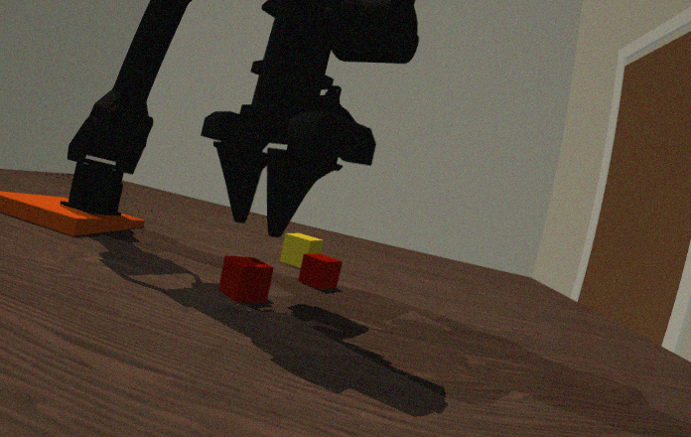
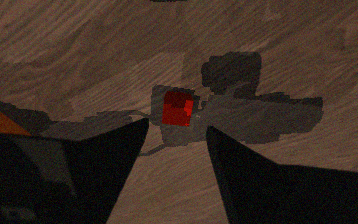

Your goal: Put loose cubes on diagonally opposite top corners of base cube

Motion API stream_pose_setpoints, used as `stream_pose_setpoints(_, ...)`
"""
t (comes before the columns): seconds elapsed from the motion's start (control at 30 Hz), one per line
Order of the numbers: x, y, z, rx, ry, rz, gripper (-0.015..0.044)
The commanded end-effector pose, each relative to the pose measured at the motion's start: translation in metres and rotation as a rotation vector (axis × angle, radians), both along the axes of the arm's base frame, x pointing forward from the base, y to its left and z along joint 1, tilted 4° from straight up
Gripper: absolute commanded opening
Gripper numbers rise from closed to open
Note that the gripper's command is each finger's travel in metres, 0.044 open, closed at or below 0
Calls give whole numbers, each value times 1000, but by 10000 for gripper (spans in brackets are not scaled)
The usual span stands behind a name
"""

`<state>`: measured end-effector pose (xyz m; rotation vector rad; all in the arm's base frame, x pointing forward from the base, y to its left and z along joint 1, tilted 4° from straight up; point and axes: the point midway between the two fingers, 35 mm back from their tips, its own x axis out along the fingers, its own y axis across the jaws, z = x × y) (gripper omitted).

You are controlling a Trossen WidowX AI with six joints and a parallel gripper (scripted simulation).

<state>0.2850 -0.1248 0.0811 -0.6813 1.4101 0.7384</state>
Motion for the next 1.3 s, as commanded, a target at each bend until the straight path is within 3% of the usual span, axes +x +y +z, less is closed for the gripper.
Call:
stream_pose_setpoints(0.0, 0, 2, -12, 6, 2, -4, 265)
stream_pose_setpoints(0.87, 0, 4, -47, 7, 2, -4, 265)
stream_pose_setpoints(1.07, 0, 4, -47, 7, 2, -4, 107)
stream_pose_setpoints(1.27, 1, 3, -43, 6, 2, -4, 105)
